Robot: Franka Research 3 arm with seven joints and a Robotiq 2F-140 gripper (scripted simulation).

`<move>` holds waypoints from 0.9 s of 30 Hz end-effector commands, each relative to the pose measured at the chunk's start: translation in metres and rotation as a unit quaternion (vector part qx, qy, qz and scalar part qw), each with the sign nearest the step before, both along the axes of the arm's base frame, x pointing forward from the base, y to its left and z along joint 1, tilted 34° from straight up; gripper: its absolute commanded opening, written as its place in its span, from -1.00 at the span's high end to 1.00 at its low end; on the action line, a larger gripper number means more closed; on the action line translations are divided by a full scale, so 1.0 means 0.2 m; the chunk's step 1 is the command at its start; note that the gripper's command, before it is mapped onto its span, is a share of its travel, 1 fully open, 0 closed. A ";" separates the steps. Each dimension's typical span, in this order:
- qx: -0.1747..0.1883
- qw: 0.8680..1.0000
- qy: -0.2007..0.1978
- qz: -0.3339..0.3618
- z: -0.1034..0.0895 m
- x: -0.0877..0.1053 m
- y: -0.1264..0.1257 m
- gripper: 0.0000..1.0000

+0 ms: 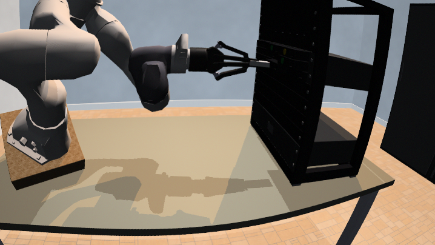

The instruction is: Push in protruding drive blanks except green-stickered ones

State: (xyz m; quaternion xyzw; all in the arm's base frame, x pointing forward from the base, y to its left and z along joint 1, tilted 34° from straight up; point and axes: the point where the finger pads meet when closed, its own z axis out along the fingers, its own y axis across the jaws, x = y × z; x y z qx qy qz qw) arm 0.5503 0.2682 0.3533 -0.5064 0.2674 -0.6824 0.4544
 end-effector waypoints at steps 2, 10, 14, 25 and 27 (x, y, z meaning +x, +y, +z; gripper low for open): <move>0.001 1.000 0.000 0.000 0.00 0.00 0.00 1.00; 0.001 1.000 0.000 0.000 0.00 0.00 0.00 1.00; 0.001 1.000 0.000 0.000 0.01 0.03 0.00 1.00; 0.001 1.000 0.000 0.000 0.02 0.05 0.00 1.00; 0.001 1.000 0.000 0.000 0.02 0.05 0.00 1.00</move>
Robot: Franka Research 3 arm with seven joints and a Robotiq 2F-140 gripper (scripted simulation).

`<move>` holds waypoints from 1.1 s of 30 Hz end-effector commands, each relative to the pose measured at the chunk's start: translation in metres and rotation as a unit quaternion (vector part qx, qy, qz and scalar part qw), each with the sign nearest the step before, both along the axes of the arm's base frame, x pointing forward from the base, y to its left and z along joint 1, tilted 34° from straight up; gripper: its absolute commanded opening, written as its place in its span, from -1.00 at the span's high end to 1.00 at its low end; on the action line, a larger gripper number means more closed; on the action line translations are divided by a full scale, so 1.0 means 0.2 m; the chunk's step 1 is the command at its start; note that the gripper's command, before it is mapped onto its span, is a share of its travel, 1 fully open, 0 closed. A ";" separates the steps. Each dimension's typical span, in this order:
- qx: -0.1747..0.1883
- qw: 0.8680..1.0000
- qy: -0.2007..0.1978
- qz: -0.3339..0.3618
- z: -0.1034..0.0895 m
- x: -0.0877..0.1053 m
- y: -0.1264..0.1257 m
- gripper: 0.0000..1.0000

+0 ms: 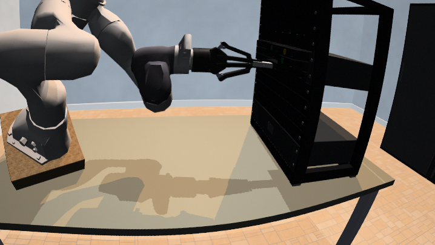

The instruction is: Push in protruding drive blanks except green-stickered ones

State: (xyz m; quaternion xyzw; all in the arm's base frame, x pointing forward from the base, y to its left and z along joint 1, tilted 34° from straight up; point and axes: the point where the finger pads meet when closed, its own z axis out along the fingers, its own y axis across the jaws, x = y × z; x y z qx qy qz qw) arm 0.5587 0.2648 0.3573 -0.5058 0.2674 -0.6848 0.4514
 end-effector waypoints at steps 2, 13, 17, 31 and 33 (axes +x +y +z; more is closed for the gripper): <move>0.003 1.000 0.001 0.003 0.00 0.01 0.01 1.00; 0.003 1.000 0.001 0.003 0.01 0.05 0.04 1.00; 0.003 1.000 0.001 0.003 0.01 0.05 0.04 1.00; 0.003 1.000 0.001 0.003 0.03 0.10 0.04 1.00; 0.003 1.000 0.001 0.003 0.03 0.10 0.04 1.00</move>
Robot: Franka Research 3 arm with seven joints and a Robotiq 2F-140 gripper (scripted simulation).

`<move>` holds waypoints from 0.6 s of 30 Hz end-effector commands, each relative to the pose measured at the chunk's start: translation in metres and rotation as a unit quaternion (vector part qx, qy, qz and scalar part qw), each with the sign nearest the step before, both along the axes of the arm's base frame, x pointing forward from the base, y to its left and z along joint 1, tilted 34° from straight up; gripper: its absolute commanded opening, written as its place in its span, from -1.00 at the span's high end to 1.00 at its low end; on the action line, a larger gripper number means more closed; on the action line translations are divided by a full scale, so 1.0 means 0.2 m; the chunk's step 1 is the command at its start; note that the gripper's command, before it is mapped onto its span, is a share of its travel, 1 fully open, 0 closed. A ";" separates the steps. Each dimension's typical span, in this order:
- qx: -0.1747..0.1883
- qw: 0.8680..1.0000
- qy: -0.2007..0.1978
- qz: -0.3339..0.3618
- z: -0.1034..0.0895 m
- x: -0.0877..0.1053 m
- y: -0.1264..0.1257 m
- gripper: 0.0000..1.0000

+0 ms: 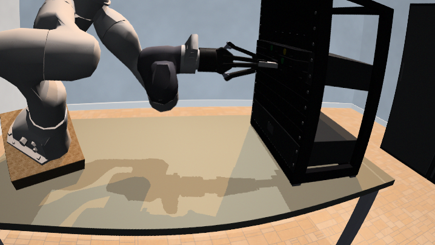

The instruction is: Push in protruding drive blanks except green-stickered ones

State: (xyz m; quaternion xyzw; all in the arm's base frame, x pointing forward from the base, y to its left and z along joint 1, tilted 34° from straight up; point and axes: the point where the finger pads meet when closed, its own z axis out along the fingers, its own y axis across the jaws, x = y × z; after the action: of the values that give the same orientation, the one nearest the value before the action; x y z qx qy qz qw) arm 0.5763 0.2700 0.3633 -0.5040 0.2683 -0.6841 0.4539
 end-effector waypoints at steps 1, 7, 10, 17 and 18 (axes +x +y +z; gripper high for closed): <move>0.000 1.000 0.002 0.002 0.00 0.01 0.02 1.00; 0.000 1.000 0.002 0.002 0.00 0.01 0.02 1.00; 0.000 1.000 0.002 0.002 0.00 0.01 0.02 1.00; 0.000 1.000 0.002 0.002 0.00 0.03 0.02 1.00; 0.000 1.000 0.002 0.002 0.00 0.03 0.02 1.00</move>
State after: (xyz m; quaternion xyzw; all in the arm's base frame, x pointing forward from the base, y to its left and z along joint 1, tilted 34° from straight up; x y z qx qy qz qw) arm 0.5799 0.2706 0.3645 -0.5038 0.2684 -0.6842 0.4539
